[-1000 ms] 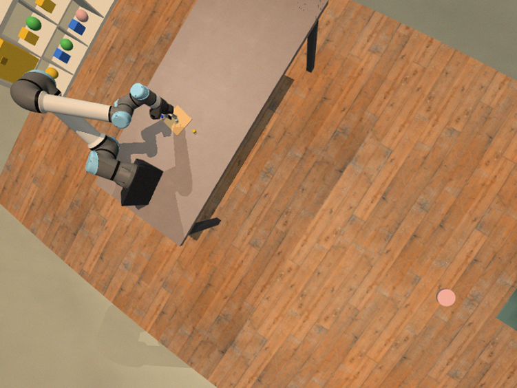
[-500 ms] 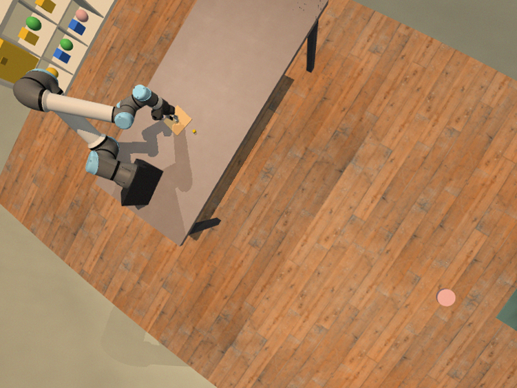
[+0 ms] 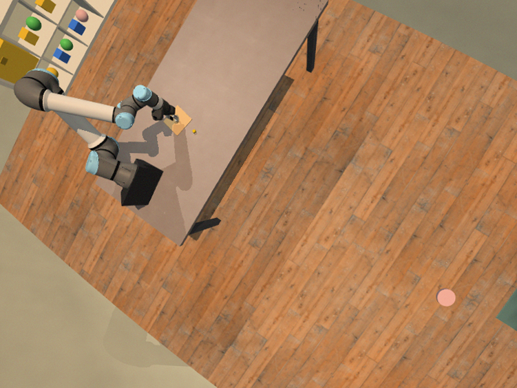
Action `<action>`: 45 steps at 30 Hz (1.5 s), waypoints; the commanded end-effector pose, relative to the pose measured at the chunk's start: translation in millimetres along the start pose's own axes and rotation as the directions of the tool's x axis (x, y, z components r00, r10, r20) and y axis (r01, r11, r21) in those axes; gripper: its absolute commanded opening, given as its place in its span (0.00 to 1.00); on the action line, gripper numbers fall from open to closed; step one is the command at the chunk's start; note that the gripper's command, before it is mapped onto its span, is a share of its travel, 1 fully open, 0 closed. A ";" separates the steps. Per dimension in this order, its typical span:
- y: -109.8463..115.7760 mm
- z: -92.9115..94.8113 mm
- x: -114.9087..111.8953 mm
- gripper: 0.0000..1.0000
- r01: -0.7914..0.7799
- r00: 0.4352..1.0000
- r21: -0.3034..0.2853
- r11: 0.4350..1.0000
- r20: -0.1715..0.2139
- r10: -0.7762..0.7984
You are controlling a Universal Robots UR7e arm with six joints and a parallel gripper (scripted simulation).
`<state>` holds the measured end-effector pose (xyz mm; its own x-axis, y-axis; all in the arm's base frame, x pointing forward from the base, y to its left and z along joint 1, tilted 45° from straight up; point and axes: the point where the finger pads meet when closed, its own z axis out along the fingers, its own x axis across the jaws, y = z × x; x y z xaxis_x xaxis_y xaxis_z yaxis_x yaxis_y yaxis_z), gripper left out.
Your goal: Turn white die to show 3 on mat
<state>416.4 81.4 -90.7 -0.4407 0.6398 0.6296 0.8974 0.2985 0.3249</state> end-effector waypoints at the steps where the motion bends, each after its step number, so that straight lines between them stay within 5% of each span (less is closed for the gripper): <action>1: 0.3 -0.4 -0.4 0.64 0.000 1.000 -0.001 1.000 0.001 0.000; 45: 0.3 7.1 -0.4 0.64 0.000 1.000 -0.001 1.000 0.001 0.000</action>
<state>416.5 85.1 -94.3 -0.4407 0.6397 0.6297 0.8974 0.2985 0.3249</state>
